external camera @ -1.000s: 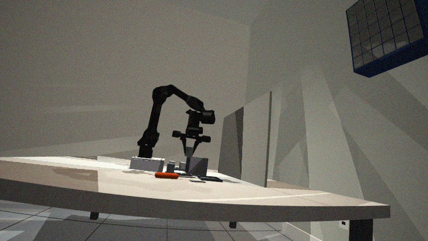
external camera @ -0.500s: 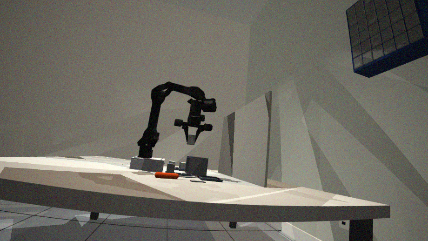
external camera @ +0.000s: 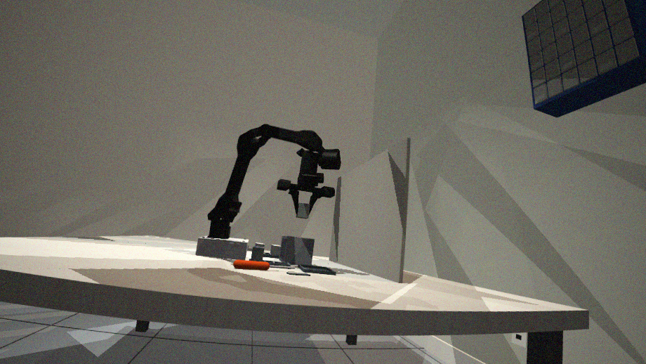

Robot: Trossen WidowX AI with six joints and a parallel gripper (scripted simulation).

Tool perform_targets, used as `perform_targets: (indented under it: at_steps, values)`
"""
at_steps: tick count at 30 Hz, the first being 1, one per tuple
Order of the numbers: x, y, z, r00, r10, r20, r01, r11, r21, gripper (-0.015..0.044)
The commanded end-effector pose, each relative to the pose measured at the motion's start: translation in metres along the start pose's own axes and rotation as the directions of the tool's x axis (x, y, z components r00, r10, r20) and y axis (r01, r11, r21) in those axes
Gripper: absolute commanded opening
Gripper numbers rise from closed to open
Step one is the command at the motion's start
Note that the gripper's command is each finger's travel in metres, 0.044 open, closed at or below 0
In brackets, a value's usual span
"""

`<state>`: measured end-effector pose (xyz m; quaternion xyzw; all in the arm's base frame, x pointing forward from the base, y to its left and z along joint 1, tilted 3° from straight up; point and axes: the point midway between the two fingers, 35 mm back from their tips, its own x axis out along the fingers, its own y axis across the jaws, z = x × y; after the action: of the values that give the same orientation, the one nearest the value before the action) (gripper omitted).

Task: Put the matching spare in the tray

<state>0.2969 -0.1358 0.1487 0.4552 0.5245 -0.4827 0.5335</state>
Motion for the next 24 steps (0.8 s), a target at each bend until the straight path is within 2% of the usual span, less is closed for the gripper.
perform_targets:
  at_steps: [1, 13, 24]
  values:
    - [-0.003, 0.018, 0.003, 1.0, 0.007, 0.006, -0.007, 1.0, 0.004, 0.0]
    - [0.001, 0.062, 0.004, 1.0, 0.01, 0.006, -0.01, 1.0, 0.004, 0.0]
    - [0.006, 0.065, 0.004, 1.0, 0.01, 0.006, -0.01, 1.0, 0.004, 0.0]
